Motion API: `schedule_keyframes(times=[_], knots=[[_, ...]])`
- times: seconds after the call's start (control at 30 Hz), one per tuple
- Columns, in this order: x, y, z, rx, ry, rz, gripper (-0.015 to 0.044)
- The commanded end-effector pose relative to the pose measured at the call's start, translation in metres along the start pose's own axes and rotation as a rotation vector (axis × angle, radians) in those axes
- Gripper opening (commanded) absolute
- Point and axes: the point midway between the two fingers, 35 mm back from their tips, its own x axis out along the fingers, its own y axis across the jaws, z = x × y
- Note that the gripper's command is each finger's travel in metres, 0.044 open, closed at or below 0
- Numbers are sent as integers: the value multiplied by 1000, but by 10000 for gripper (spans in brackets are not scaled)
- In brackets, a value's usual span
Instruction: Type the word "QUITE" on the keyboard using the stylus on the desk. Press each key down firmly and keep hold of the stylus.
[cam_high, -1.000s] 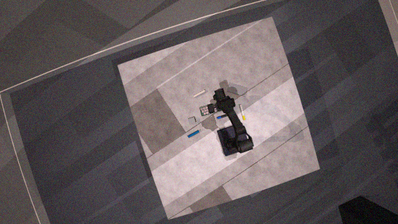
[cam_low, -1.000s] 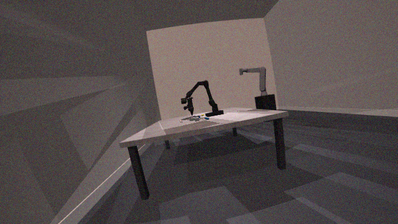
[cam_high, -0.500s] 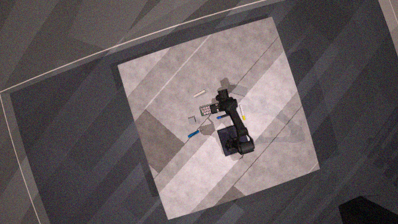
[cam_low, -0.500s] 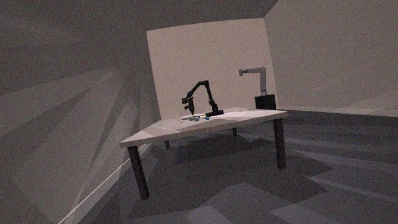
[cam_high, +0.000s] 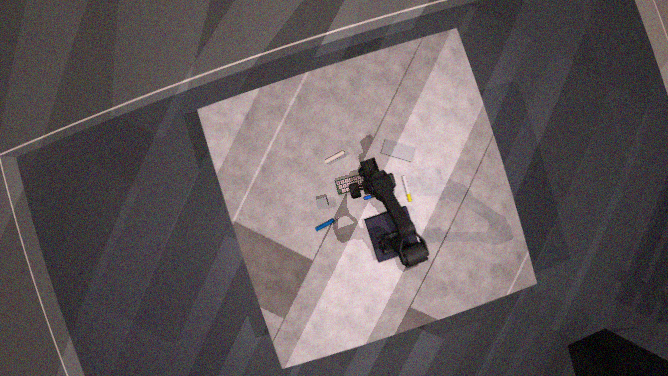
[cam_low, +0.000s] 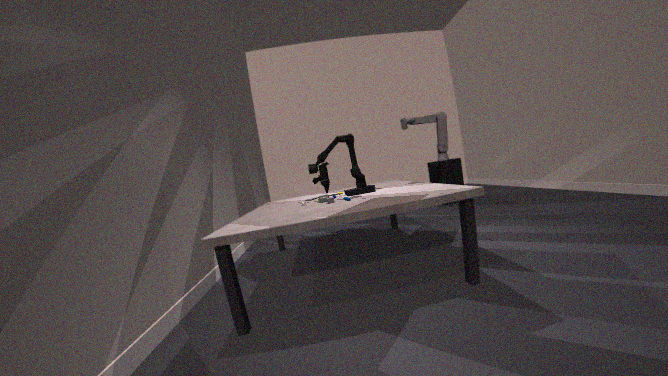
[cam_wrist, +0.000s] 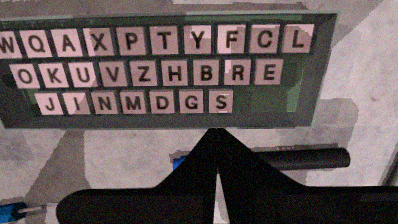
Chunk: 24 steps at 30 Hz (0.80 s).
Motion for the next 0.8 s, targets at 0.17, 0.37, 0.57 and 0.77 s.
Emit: schedule_keyframes(times=[0.17,0.37,0.57,0.77], knots=[[1,71,-1,4,5,6,0],[1,80,-2,4,5,7,0],[1,80,-2,4,5,7,0],[-49,80,-1,4,5,7,0]])
